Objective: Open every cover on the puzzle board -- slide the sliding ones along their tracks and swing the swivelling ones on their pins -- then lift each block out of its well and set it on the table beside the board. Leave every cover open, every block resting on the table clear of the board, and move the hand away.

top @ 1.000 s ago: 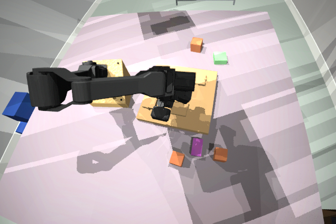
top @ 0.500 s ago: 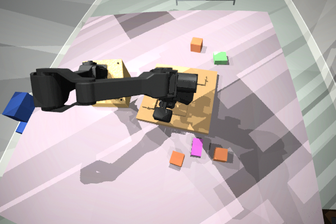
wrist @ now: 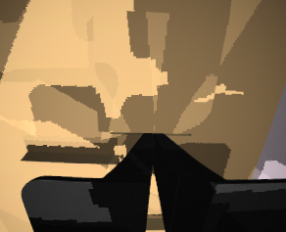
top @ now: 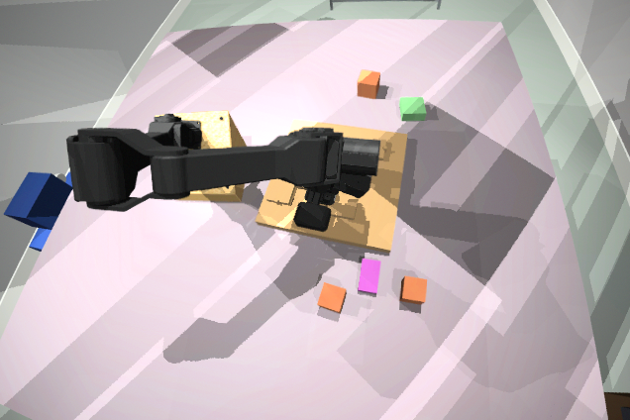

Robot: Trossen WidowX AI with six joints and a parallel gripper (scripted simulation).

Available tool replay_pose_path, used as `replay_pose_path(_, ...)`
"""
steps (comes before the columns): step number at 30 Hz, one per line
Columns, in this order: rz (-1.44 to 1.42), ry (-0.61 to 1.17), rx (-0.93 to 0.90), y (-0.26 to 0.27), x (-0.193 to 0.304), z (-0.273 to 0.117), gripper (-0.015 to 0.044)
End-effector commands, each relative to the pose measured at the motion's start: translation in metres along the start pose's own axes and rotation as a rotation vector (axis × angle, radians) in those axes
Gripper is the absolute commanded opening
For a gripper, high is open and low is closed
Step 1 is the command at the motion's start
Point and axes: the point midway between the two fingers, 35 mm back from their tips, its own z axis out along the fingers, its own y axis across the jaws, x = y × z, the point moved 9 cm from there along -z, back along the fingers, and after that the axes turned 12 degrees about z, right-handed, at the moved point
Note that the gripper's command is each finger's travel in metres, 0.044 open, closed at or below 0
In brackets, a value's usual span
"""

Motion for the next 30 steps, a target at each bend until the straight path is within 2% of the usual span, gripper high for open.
replay_pose_path(1,-0.005,0.001,-0.006,0.001,-0.004,0.000,0.0000)
replay_pose_path(30,-0.004,0.000,-0.006,0.007,-0.033,0.000,0.0000)
